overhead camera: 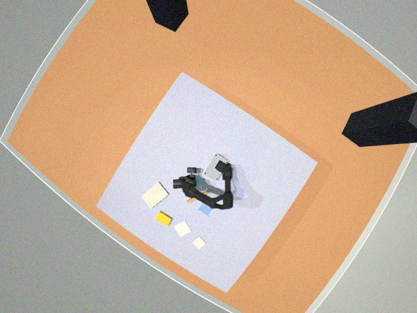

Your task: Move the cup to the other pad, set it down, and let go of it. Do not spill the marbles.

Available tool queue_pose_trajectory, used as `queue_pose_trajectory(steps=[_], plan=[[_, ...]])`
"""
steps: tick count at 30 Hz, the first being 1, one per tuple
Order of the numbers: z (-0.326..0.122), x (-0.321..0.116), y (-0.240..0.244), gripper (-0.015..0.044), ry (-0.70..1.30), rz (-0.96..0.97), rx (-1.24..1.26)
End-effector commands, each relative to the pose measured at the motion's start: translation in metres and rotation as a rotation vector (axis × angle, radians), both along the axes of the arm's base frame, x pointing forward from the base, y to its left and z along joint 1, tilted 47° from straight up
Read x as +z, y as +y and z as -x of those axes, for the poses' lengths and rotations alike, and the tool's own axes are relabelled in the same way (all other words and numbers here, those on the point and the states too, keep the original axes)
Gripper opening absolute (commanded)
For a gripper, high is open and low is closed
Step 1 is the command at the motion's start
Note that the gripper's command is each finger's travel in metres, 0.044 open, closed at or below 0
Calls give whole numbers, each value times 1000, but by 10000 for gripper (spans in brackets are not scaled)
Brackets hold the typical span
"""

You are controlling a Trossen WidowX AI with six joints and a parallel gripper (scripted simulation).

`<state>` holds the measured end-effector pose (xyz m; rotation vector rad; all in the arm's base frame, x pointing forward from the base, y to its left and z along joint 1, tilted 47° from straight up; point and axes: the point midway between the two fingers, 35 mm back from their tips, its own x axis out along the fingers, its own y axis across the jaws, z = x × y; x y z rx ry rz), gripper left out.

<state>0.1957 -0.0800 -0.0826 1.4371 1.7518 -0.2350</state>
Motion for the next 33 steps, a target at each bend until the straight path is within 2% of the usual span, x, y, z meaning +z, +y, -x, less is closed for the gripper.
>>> queue_pose_trajectory(steps=[1,4,33], plan=[[0,0,0,79,-1,1,1],[0,0,0,147,-1,1,1],[-1,22,-24,147,0,-1,-4]])
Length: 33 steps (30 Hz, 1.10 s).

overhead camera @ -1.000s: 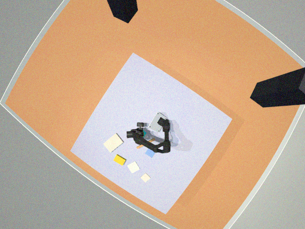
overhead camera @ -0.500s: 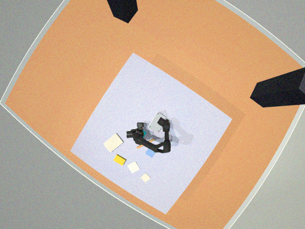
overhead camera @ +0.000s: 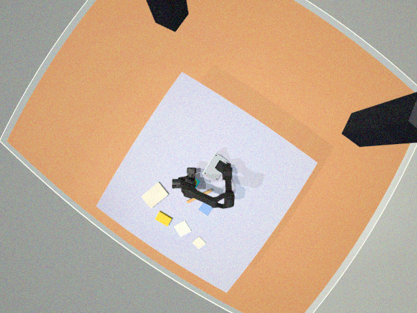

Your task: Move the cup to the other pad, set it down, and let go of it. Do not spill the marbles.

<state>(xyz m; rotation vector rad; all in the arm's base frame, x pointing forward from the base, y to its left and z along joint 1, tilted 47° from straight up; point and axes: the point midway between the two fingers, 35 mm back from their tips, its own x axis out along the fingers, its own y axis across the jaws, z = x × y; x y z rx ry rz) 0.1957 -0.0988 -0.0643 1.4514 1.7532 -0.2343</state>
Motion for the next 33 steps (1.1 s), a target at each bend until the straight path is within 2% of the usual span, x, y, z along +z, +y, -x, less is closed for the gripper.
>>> queue_pose_trajectory(steps=[1,13,24,33], plan=[[-1,5,-6,147,-4,8,4],[1,16,-16,147,-3,6,2],[1,16,-16,435,0,-1,-3],[0,37,-39,440,-1,4,-1]])
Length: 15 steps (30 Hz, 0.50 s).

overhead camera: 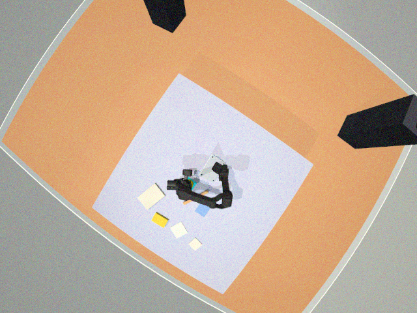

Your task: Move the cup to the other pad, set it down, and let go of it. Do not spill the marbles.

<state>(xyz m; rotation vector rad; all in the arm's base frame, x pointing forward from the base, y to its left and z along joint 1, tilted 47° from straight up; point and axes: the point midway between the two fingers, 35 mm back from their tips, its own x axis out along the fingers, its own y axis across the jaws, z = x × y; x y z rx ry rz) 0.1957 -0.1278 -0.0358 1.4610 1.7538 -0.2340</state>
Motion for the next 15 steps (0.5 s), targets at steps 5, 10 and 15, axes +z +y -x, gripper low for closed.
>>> queue_pose_trajectory(steps=[5,10,15], plan=[[0,20,-22,440,-5,12,6],[-1,29,-31,440,-5,14,7],[-1,26,-28,440,-6,10,0]])
